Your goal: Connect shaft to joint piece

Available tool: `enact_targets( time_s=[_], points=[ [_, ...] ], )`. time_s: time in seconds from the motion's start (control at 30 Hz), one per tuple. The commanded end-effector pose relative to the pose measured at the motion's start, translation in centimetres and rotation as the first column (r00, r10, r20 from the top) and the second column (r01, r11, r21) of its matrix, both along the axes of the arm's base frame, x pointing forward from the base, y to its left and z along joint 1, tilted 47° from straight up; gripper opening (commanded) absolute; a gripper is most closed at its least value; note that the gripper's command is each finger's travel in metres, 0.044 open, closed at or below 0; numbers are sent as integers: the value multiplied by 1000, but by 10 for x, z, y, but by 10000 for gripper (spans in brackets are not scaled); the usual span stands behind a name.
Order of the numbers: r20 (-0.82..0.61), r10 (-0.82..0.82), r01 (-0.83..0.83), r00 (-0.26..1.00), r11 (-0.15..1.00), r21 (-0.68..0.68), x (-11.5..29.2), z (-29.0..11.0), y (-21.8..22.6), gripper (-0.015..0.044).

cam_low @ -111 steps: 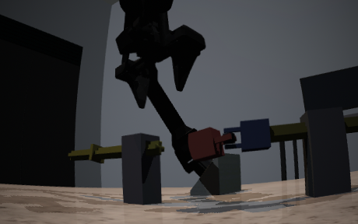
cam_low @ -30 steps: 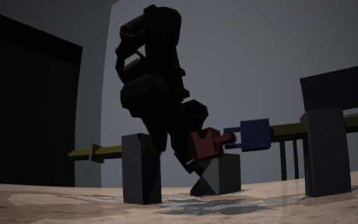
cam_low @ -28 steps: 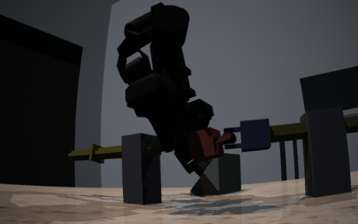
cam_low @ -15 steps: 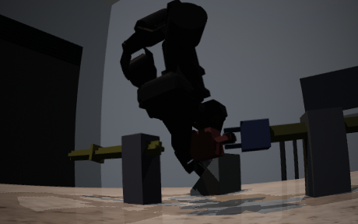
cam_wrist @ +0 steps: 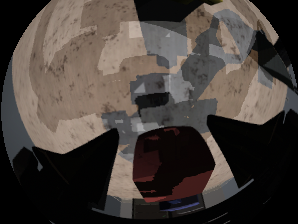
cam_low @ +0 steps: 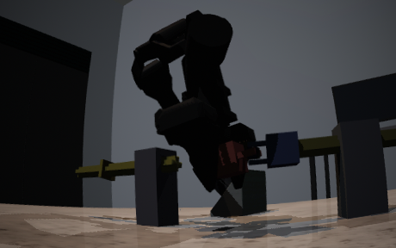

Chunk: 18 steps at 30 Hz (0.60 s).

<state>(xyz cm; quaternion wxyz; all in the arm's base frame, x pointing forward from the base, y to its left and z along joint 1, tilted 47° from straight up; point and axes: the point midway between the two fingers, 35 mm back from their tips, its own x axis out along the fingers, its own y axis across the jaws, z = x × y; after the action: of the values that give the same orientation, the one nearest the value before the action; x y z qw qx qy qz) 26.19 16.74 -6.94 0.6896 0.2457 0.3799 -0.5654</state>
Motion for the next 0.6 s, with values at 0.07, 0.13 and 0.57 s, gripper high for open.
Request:
enact_targets(
  time_s=[0.07, 0.13, 0.57],
  points=[
    [-2, 7, -7, 1000, 1000, -7, 0, -2, -2, 309],
    [-2, 7, -7, 1000, 1000, -7, 0, -2, -2, 256],
    [-2, 7, -7, 1000, 1000, -7, 0, -2, -2, 182]
  ],
)
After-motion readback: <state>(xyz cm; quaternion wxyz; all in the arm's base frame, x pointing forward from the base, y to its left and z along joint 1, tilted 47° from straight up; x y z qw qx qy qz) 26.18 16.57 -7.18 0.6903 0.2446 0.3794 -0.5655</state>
